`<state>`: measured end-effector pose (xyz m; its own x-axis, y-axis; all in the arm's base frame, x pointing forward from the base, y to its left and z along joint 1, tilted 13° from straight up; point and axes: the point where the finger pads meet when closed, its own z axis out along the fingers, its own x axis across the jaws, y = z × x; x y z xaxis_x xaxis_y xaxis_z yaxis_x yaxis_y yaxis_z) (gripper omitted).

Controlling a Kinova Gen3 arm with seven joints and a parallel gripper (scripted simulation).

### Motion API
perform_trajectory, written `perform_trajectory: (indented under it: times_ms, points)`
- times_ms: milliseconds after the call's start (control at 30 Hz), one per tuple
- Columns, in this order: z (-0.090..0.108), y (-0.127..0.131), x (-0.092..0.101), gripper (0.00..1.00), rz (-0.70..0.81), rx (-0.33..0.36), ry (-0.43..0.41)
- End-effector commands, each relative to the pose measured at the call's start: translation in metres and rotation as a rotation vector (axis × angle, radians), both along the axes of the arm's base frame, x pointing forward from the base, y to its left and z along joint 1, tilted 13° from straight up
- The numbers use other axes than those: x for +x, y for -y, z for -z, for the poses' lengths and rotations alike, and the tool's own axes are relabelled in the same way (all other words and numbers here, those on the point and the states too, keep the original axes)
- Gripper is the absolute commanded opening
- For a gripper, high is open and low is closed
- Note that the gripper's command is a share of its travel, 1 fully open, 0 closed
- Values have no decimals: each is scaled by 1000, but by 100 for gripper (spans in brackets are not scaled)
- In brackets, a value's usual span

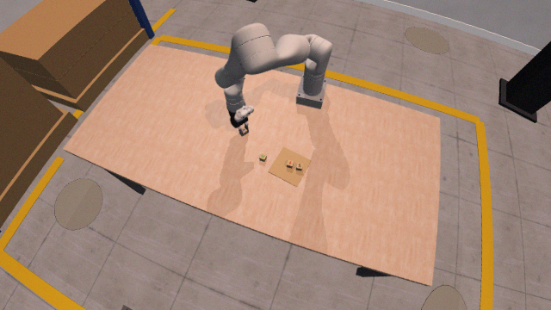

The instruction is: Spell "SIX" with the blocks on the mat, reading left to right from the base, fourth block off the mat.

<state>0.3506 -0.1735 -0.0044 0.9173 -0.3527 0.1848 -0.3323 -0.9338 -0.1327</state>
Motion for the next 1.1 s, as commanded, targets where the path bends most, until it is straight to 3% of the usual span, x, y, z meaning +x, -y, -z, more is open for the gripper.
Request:
perform_trajectory:
  times_ms: [0, 267, 767, 1067]
  points:
    - [-1, 0, 0, 49, 0, -1, 1]
    - [-15, 1, -3, 49, 0, -1, 1]
    - [-88, 6, -20, 49, 0, -1, 1]
    - [-98, 6, -22, 49, 0, -1, 1]
